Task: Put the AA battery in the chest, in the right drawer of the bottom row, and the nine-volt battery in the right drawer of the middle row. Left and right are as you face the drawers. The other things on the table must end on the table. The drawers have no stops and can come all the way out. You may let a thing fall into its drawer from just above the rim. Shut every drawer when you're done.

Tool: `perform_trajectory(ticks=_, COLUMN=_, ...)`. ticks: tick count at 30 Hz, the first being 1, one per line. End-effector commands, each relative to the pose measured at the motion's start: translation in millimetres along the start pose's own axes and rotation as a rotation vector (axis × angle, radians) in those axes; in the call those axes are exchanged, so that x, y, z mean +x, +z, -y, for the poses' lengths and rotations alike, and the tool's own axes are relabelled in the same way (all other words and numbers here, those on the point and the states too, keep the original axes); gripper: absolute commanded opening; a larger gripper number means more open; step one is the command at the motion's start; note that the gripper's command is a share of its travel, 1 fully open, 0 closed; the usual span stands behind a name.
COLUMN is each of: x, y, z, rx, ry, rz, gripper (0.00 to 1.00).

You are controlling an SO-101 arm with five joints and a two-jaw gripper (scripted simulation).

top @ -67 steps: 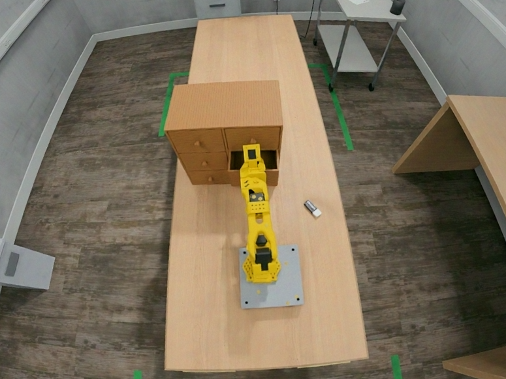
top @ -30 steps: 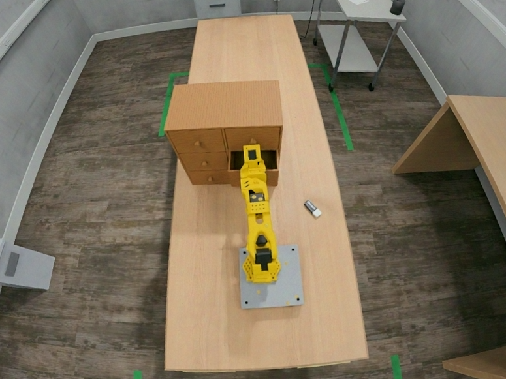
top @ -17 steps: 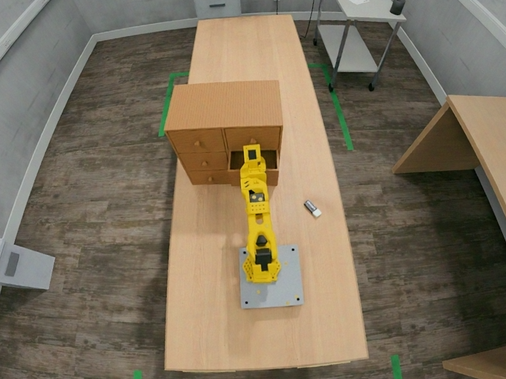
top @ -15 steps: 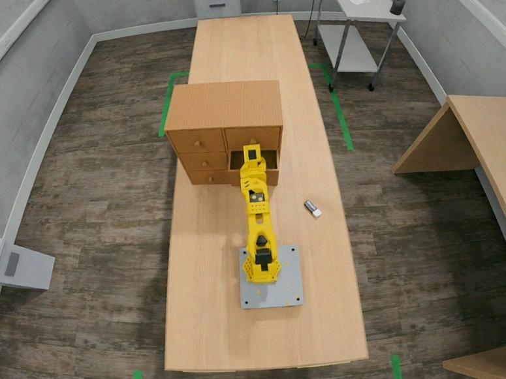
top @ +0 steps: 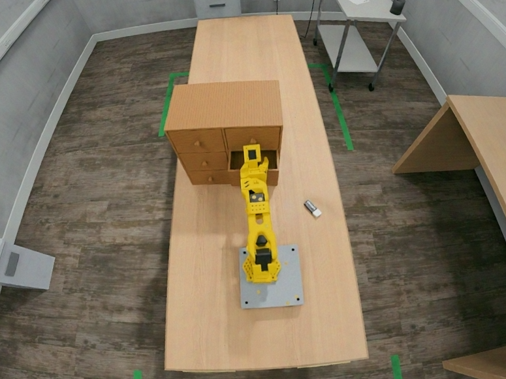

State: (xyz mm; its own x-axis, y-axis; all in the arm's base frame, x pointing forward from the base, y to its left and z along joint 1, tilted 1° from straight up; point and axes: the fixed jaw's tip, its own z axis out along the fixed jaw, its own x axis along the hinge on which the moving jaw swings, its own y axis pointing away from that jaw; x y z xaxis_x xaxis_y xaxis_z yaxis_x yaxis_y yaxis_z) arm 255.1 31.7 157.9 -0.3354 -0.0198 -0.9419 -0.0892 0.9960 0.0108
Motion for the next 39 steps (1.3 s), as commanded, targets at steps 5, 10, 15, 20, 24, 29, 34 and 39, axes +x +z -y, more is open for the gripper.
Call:
perform_trajectory(ticks=5, x=1.1, y=-1.0, z=2.3, rx=0.008, ry=-0.006, rz=0.005, gripper=0.33)
perform_trajectory(ticks=10, x=-1.4, y=-1.6, z=2.2, rx=0.008, ry=-0.007, rz=0.005, gripper=0.34)
perform_trajectory(ticks=15, x=-13.4, y=-5.2, z=2.0, rx=0.008, ry=-0.013, rz=0.005, gripper=0.34)
perform_trajectory(ticks=20, x=-25.1, y=-9.8, z=1.8, rx=0.007, ry=-0.019, rz=0.005, gripper=0.34)
perform_trajectory(ticks=24, x=-32.7, y=-13.4, z=1.6, rx=0.007, ry=-0.023, rz=0.004, gripper=0.34)
perform_trajectory(ticks=29, x=-32.7, y=-13.4, z=1.6, rx=0.007, ry=-0.023, rz=0.004, gripper=0.34)
perform_trajectory(ticks=34, x=-32.7, y=-13.4, z=1.6, rx=0.007, ry=-0.023, rz=0.004, gripper=0.34)
perform_trajectory(ticks=39, x=-32.7, y=-13.4, z=1.6, rx=0.007, ry=-0.023, rz=0.004, gripper=0.34)
